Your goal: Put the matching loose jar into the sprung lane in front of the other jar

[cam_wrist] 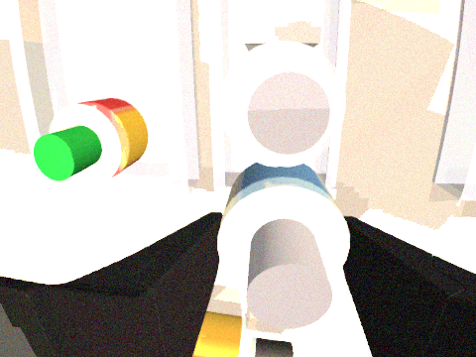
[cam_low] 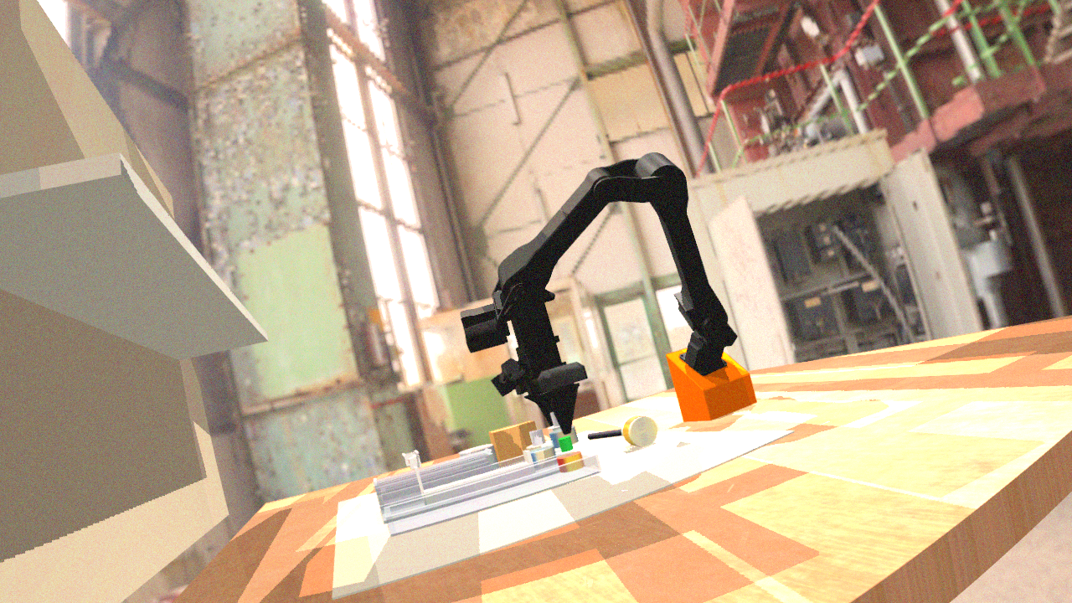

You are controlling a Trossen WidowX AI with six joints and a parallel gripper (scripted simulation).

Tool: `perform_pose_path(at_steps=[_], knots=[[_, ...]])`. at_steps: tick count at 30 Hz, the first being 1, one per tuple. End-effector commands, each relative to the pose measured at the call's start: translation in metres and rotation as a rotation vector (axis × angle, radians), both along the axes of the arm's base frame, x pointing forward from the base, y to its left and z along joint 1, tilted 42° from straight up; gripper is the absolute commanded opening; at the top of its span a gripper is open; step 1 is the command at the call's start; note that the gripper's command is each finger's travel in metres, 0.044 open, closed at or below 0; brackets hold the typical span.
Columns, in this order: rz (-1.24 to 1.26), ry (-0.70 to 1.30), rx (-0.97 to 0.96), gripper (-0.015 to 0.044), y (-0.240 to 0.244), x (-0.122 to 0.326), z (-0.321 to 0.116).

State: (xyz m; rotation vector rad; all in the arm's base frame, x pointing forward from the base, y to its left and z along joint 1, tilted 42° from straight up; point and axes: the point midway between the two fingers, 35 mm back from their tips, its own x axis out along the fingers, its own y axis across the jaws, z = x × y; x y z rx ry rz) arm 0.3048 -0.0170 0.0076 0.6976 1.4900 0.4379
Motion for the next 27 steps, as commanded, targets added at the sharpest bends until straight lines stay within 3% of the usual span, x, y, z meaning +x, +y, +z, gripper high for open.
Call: perform_pose_path(at_steps=[1,27], knots=[[-0.007,-0.023,-0.004,0.0,-0.003,0.01,0.003],[-0.007,-0.024,-0.004,0.0,-0.006,0.022,0.004]])
